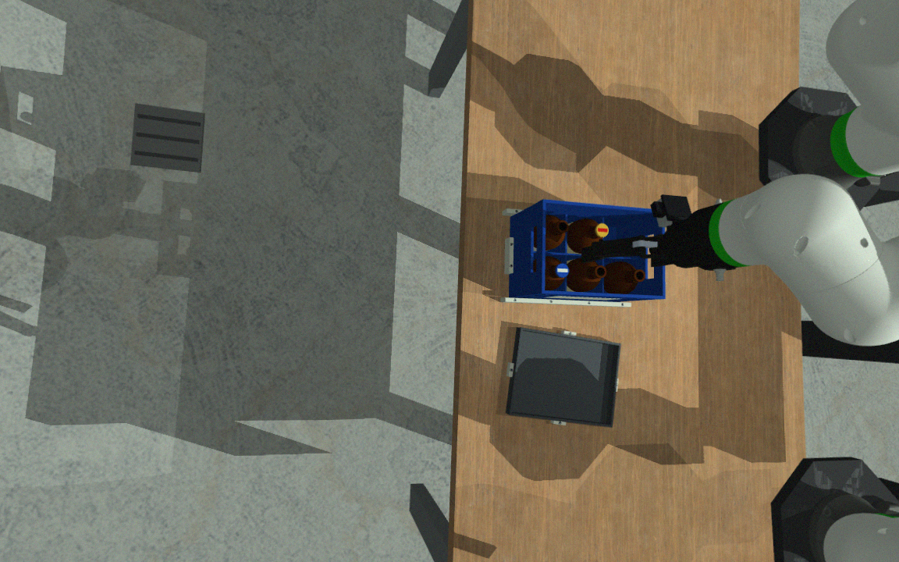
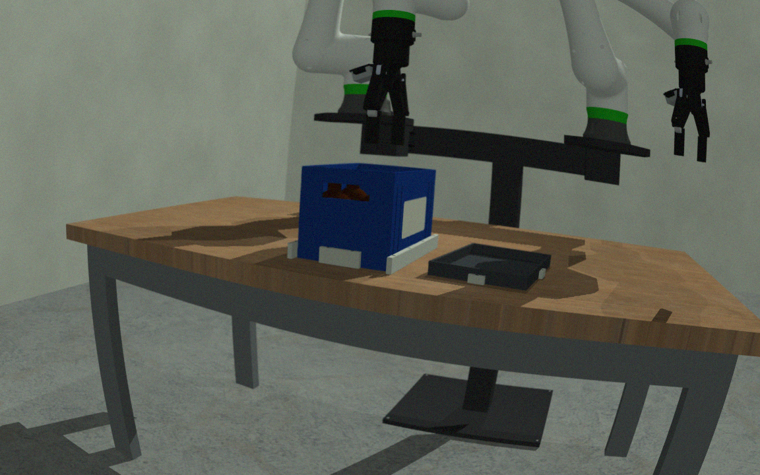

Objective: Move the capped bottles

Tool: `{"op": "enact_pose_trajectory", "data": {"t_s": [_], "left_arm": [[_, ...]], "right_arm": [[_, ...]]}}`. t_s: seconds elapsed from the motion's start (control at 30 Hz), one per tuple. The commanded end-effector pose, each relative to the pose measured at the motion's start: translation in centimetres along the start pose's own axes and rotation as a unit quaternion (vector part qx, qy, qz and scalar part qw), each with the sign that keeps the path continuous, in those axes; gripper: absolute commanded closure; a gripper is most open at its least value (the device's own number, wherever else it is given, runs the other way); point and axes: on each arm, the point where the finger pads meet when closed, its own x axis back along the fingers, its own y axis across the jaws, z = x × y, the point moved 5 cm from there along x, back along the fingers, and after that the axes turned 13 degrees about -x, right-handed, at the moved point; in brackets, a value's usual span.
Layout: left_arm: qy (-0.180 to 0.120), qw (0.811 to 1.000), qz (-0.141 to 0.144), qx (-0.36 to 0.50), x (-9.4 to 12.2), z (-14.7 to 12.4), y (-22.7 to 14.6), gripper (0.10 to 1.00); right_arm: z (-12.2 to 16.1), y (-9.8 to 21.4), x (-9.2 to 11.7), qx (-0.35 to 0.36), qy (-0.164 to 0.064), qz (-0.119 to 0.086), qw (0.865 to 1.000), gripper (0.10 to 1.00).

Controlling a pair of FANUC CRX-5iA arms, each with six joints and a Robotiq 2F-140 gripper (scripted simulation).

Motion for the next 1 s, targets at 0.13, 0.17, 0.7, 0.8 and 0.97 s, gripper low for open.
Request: {"op": "enact_pose_trajectory", "data": {"t_s": [0.13, 0.17, 0.7, 0.8, 0.97], "left_arm": [[-0.001, 1.000, 0.000, 0.000, 0.0, -0.1, 0.0, 0.098], [-0.001, 1.000, 0.000, 0.000, 0.0, -0.1, 0.0, 0.098], [-0.001, 1.000, 0.000, 0.000, 0.0, -0.1, 0.0, 0.098], [-0.001, 1.000, 0.000, 0.000, 0.0, -0.1, 0.0, 0.098], [-0.001, 1.000, 0.000, 0.000, 0.0, -0.1, 0.0, 0.098]], "right_arm": [[-1.5, 0.3, 0.1, 0.000, 0.000, 0.001, 1.000, 0.098], [-1.5, 0.3, 0.1, 0.000, 0.000, 0.001, 1.000, 0.098], [-3.9, 0.8, 0.1, 0.000, 0.000, 0.001, 1.000, 0.098], [-4.0, 0.8, 0.1, 0.000, 0.000, 0.001, 1.000, 0.098], [-4.2, 0.8, 0.1, 0.000, 0.000, 0.001, 1.000, 0.098]]}}
